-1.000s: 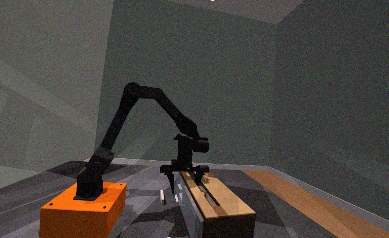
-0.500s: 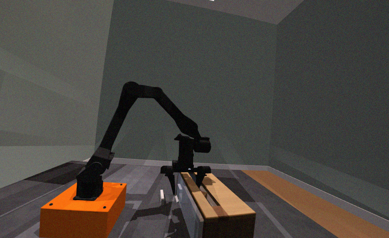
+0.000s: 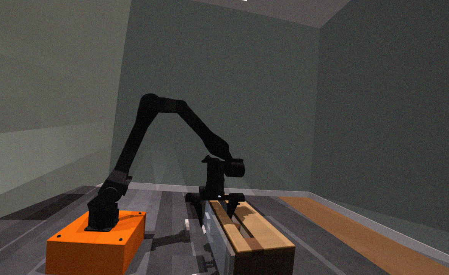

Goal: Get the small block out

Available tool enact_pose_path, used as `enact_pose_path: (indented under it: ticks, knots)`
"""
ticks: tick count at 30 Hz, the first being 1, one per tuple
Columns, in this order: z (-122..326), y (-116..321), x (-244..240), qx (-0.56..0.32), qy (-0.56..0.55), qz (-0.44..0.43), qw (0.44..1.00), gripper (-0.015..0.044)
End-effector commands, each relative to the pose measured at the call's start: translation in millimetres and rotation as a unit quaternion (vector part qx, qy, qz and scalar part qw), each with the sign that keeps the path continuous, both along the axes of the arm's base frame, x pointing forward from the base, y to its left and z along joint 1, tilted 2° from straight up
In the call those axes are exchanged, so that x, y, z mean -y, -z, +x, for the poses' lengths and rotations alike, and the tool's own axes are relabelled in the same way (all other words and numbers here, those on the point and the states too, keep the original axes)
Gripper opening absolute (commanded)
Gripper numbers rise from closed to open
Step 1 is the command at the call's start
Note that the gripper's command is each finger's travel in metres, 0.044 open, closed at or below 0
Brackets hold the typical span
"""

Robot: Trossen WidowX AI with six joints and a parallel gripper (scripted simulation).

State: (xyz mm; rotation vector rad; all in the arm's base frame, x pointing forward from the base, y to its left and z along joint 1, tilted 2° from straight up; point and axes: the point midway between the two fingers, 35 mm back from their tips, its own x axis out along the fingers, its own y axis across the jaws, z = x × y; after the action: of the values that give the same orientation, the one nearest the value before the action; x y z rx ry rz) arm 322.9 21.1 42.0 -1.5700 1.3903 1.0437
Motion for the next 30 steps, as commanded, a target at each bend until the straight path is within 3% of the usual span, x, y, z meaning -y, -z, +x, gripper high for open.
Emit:
enact_pose_path:
  ticks: [1,30]
  knots:
    - [-0.9,0.6,-6.3,-0.001,-0.002,-0.002,1.0,0.04]
    - [1.2,-0.2,13.1,-0.001,-0.002,-0.003,1.0,0.04]
